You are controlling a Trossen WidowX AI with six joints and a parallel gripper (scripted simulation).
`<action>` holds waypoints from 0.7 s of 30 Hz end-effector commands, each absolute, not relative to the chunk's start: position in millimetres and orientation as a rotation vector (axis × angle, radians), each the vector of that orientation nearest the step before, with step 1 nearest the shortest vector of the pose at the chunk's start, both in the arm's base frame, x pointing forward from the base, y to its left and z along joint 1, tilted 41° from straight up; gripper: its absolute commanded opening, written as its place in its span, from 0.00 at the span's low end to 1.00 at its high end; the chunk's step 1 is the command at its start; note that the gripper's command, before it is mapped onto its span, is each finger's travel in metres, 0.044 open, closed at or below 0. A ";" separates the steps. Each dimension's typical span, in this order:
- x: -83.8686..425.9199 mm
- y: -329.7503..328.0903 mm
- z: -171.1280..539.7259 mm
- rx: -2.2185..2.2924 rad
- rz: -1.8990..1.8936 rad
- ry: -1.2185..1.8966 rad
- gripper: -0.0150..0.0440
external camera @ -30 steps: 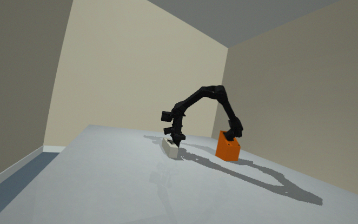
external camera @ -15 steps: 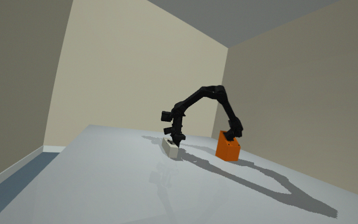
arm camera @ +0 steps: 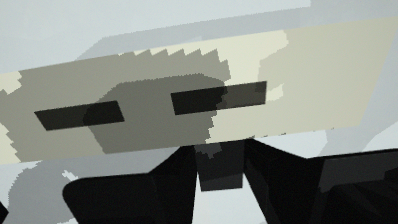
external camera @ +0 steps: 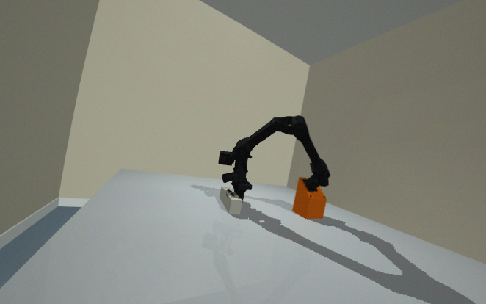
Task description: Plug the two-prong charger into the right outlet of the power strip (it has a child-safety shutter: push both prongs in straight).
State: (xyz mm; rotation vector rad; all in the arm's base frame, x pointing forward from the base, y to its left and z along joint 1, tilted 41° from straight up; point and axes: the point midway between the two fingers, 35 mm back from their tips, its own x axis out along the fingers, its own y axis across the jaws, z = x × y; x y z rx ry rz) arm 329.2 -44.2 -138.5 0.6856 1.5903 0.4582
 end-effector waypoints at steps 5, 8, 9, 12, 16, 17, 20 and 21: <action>336.6 -45.7 -137.8 0.675 0.459 1.567 0.25; 336.7 -45.5 -138.1 0.675 0.459 1.567 0.25; 336.7 -45.4 -138.2 0.675 0.459 1.567 0.25; 336.7 -45.1 -138.5 0.675 0.459 1.567 0.25; 328.9 -44.1 -138.9 0.685 0.458 1.592 0.25; 328.9 -44.1 -138.9 0.685 0.458 1.592 0.25; 328.9 -44.1 -138.9 0.685 0.458 1.592 0.25; 328.9 -44.1 -138.9 0.685 0.458 1.592 0.25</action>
